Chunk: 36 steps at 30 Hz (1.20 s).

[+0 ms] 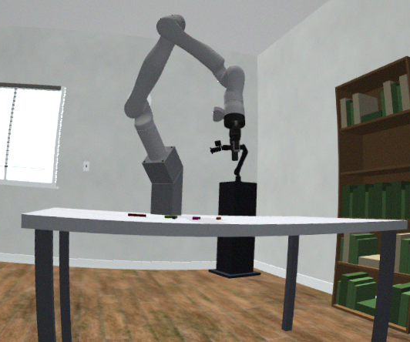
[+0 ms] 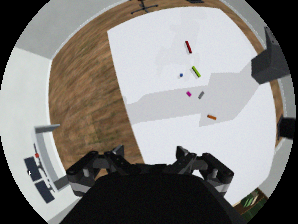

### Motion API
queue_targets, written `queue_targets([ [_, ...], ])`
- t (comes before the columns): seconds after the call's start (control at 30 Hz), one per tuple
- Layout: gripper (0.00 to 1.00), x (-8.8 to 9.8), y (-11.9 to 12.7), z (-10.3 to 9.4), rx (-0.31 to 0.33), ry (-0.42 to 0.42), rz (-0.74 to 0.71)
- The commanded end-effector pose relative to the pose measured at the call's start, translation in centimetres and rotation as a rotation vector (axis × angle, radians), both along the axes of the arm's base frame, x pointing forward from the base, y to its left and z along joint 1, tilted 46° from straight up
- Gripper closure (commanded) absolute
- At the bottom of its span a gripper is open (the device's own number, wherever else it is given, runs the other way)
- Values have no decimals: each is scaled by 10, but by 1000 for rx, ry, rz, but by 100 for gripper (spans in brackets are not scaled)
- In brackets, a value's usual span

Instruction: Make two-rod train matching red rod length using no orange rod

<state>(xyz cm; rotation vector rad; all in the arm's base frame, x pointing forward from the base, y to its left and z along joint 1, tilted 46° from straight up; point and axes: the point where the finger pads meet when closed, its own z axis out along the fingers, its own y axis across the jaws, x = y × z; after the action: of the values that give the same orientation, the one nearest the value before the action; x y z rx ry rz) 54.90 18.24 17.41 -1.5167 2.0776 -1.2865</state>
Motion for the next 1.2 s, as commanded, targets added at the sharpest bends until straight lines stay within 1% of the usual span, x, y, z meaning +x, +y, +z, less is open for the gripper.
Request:
queue_targets([
  [0.0,0,0,1,1,1,-1,2],
  [0.57,0,0,1,1,1,-1,2],
  [0.7,0,0,-1,-2,-16,9,14],
  [0.8,0,-1,-7,-8,-60,35,47],
  [0.87,0,-2,-13,-15,-109,65,84],
  [0.93,0,-4,-21,-24,-174,107,133],
  [1.03,0,-9,-37,-42,-295,192,229],
  [1.1,0,-9,-37,-42,-295,192,229],
  [1.17,0,-14,-49,-57,-387,263,307],
])
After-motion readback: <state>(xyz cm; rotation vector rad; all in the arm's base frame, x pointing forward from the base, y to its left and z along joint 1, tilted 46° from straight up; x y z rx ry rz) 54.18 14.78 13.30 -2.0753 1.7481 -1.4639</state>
